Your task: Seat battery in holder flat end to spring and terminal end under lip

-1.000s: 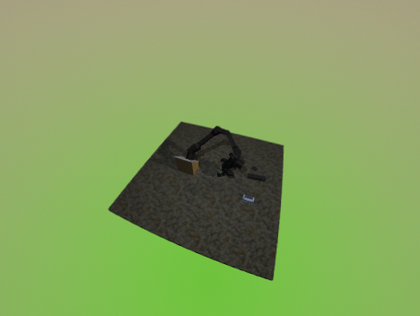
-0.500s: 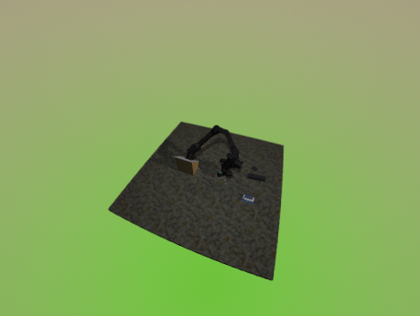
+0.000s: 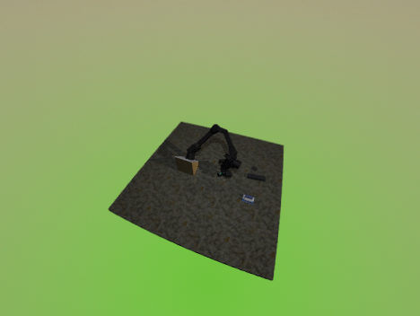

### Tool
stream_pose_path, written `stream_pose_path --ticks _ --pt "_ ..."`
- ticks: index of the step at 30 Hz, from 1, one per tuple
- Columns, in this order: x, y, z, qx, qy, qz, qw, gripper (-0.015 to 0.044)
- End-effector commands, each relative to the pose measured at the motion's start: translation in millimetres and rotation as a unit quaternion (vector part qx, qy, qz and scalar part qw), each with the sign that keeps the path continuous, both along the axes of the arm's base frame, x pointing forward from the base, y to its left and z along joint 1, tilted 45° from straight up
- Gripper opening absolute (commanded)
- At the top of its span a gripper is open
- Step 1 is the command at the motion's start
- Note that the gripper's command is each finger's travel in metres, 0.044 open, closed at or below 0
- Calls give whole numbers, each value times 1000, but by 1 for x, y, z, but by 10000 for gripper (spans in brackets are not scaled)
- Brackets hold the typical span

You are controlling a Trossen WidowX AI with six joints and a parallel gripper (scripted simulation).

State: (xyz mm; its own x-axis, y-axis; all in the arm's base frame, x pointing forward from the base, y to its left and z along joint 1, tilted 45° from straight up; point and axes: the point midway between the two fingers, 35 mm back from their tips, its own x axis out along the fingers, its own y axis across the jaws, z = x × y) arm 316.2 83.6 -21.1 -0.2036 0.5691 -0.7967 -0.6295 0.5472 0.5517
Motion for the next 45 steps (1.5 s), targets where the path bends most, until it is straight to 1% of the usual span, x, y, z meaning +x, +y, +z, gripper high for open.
stream_pose_path --ticks 1,21,45 --pt "4 2 3 13 -18 -9 1000 83" --pt "0 4 2 48 -51 -34 997 83" --pt "-10 -1 -5 49 -54 -38 997 83"
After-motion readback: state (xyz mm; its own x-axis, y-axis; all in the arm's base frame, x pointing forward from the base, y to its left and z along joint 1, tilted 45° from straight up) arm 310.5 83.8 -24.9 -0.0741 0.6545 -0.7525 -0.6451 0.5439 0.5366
